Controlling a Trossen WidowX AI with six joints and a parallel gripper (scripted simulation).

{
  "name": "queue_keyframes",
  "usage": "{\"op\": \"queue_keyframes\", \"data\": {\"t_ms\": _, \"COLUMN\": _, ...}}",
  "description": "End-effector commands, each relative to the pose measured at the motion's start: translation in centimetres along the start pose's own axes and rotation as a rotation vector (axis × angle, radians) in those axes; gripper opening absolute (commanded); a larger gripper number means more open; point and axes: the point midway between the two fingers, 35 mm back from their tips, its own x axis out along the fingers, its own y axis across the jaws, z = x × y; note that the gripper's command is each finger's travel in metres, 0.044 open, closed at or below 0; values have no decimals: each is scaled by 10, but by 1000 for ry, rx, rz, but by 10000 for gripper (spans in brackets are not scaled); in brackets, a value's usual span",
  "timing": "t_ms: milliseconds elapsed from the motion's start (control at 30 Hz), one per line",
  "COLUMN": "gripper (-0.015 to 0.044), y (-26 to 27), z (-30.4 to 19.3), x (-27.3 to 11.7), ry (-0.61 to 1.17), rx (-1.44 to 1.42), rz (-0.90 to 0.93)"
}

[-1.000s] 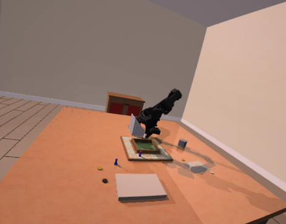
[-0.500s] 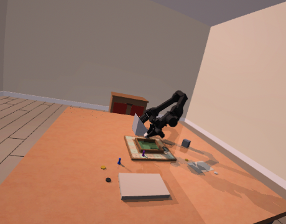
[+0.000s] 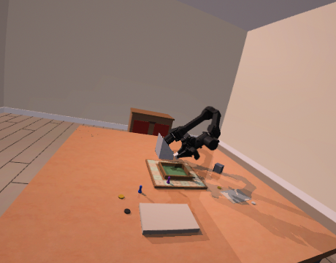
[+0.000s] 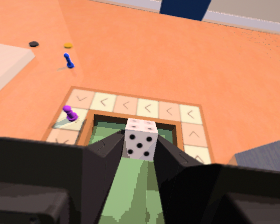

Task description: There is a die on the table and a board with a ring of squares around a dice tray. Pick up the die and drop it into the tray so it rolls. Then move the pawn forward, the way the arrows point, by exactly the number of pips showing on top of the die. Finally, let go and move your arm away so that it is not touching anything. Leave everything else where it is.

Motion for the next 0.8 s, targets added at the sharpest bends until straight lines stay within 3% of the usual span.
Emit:
{"op": "queue_keyframes", "data": {"t_ms": 0, "gripper": 0, "y": 3, "z": 1, "x": -13, "ry": -7, "rx": 6, "rz": 12}}
{"op": "queue_keyframes", "data": {"t_ms": 400, "gripper": 0, "y": 3, "z": 1, "x": -11, "ry": -2, "rx": 1, "rz": 17}}
{"op": "queue_keyframes", "data": {"t_ms": 667, "gripper": 210, "y": 3, "z": 1, "x": -11, "ry": -2, "rx": 1, "rz": 17}}
{"op": "queue_keyframes", "data": {"t_ms": 767, "gripper": 289, "y": 3, "z": 21, "x": -28, "ry": -6, "rx": 4, "rz": 14}}
